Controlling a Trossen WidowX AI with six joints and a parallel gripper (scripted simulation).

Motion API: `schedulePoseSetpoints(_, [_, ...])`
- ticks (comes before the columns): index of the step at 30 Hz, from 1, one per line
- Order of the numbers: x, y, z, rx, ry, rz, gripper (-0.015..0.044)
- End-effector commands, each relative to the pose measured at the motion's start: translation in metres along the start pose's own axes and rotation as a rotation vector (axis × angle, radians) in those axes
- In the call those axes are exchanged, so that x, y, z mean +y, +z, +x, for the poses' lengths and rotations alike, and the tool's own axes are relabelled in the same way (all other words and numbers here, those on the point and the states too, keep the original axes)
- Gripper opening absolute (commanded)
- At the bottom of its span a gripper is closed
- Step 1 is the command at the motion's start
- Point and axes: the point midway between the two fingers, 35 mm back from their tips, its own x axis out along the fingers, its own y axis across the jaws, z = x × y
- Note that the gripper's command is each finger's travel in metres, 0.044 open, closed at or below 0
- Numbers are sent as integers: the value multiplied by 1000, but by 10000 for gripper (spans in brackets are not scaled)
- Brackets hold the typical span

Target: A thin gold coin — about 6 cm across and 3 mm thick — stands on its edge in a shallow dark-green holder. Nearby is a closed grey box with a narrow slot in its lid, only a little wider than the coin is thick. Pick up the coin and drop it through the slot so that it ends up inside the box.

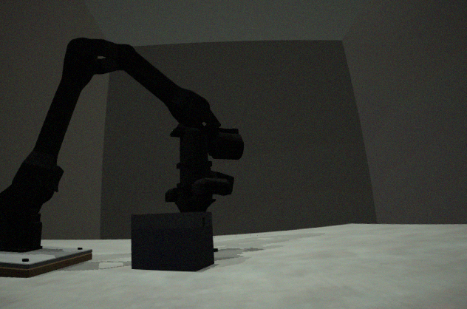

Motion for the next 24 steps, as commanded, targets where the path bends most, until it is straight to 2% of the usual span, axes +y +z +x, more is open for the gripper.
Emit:
schedulePoseSetpoints(1, [0, 3, -13, -15, 3, -2, 0])
schedulePoseSetpoints(24, [0, -1, -71, -14, 3, -2, 0])
